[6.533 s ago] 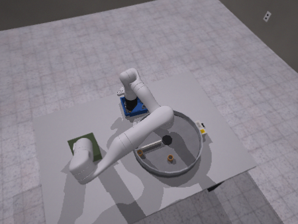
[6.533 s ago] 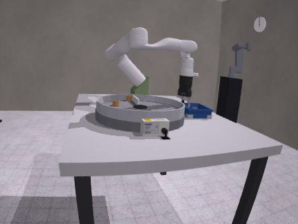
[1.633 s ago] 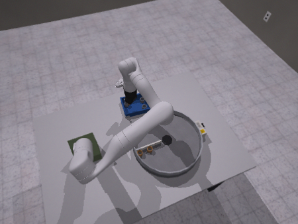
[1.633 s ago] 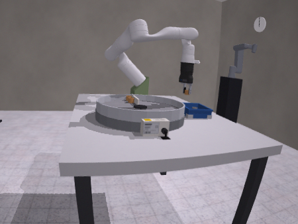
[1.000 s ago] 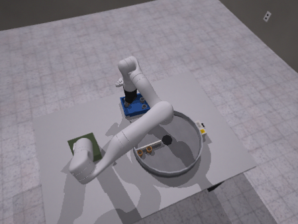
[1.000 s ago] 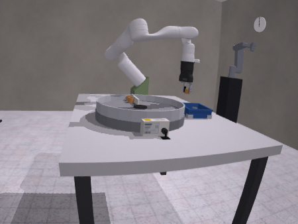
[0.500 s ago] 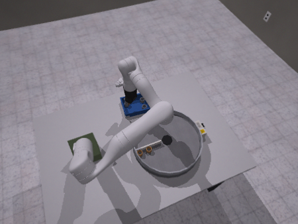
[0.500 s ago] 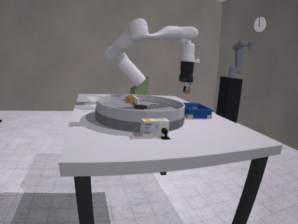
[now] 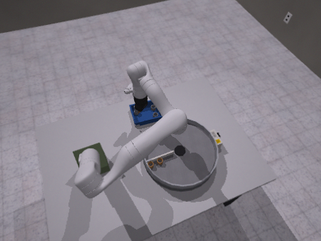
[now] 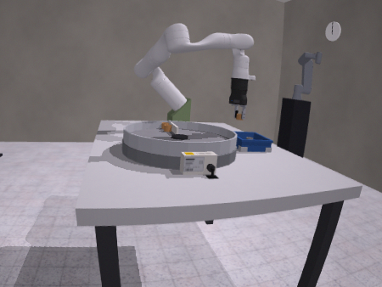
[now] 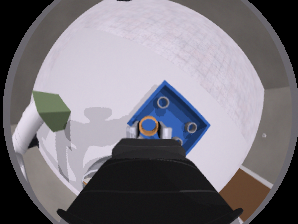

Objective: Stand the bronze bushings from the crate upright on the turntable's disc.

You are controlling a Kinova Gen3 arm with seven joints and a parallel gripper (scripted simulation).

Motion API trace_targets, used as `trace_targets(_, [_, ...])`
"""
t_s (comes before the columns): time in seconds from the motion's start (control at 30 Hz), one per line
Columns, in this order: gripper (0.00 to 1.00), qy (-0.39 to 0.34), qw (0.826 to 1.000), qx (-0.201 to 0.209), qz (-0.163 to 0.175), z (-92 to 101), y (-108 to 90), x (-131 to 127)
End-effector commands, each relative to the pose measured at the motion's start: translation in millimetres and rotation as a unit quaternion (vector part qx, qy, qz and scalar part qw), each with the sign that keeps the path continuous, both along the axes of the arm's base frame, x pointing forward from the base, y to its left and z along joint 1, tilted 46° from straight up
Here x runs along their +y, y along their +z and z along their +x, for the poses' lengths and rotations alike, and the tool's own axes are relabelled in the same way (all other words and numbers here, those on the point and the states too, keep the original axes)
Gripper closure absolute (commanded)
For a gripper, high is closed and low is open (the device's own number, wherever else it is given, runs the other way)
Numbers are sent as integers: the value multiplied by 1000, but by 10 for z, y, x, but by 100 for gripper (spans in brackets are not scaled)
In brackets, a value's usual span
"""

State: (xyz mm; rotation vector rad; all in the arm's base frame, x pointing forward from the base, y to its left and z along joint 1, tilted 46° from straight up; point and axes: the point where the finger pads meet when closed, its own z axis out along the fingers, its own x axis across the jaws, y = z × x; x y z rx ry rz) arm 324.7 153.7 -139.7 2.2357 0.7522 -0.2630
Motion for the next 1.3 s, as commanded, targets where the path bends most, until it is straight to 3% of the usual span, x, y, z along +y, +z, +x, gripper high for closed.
trace_targets(0.0, [100, 2, 1000, 2, -1, 17, 95, -56])
trace_targets(0.3, [100, -1, 1000, 2, -1, 168, 550, -510])
trace_targets(0.37, [100, -1, 1000, 2, -1, 168, 550, -510])
trace_targets(0.87, [100, -1, 1000, 2, -1, 465, 1485, -1403])
trace_targets(1.27, [100, 2, 1000, 2, -1, 566, 1798, -1681])
